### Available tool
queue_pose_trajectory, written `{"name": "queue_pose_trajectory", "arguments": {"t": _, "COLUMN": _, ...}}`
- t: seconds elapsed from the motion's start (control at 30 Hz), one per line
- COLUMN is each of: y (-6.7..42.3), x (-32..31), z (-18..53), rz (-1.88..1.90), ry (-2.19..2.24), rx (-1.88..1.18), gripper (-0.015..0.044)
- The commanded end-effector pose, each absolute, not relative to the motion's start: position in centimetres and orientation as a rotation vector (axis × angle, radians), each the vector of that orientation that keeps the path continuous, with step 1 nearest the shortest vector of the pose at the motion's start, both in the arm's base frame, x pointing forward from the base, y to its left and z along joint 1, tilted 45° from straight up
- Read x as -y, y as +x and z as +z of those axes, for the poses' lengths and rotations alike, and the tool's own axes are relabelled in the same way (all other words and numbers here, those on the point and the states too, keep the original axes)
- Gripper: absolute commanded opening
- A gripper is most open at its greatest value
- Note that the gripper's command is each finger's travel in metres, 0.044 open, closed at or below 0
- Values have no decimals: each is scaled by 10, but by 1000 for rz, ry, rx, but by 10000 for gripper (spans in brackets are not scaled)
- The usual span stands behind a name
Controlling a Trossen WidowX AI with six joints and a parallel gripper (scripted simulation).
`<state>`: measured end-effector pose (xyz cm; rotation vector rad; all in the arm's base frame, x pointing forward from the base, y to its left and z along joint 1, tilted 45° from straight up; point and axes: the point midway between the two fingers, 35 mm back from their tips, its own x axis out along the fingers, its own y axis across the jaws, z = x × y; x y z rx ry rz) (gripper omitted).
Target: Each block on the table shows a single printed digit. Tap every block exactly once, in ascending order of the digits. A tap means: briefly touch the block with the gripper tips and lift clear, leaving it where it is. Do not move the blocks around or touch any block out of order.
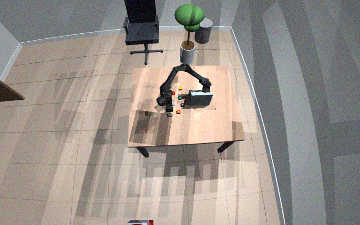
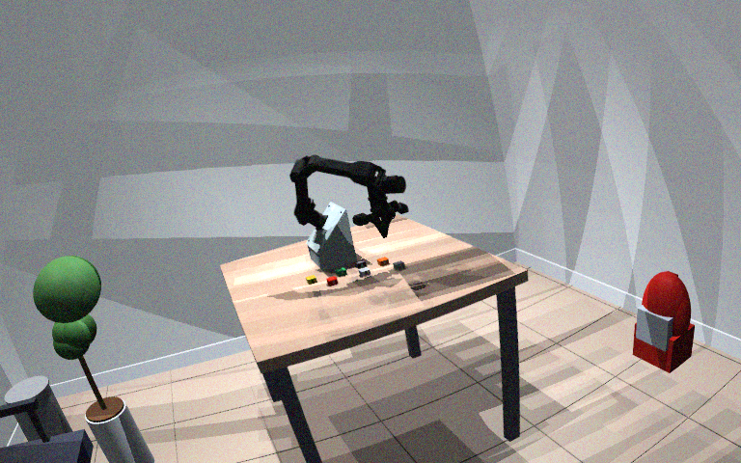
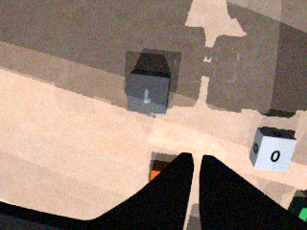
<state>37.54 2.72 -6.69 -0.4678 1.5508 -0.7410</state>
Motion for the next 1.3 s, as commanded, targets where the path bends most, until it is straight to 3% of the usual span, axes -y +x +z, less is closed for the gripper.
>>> {"name": "queue_pose_trajectory", "arguments": {"t": 0.0, "y": 374, "x": 9, "z": -22, "rz": -746, "ry": -435, "rx": -1526, "gripper": 20}}
{"name": "queue_pose_trajectory", "arguments": {"t": 0.4, "y": 297, "x": 108, "z": 76, "rz": -767, "ry": -465, "rx": -1531, "gripper": 20}}
{"name": "queue_pose_trajectory", "arguments": {"t": 0.57, "y": 297, "x": 116, "z": 68, "rz": -766, "ry": -464, "rx": -1531, "gripper": 20}}
{"name": "queue_pose_trajectory", "arguments": {"t": 0.73, "y": 288, "x": 163, "z": 21, "rz": -770, "ry": -468, "rx": -1530, "gripper": 20}}
{"name": "queue_pose_trajectory", "arguments": {"t": 1.27, "y": 285, "x": 177, "z": 8, "rz": -771, "ry": -469, "rx": -1530, "gripper": 20}}
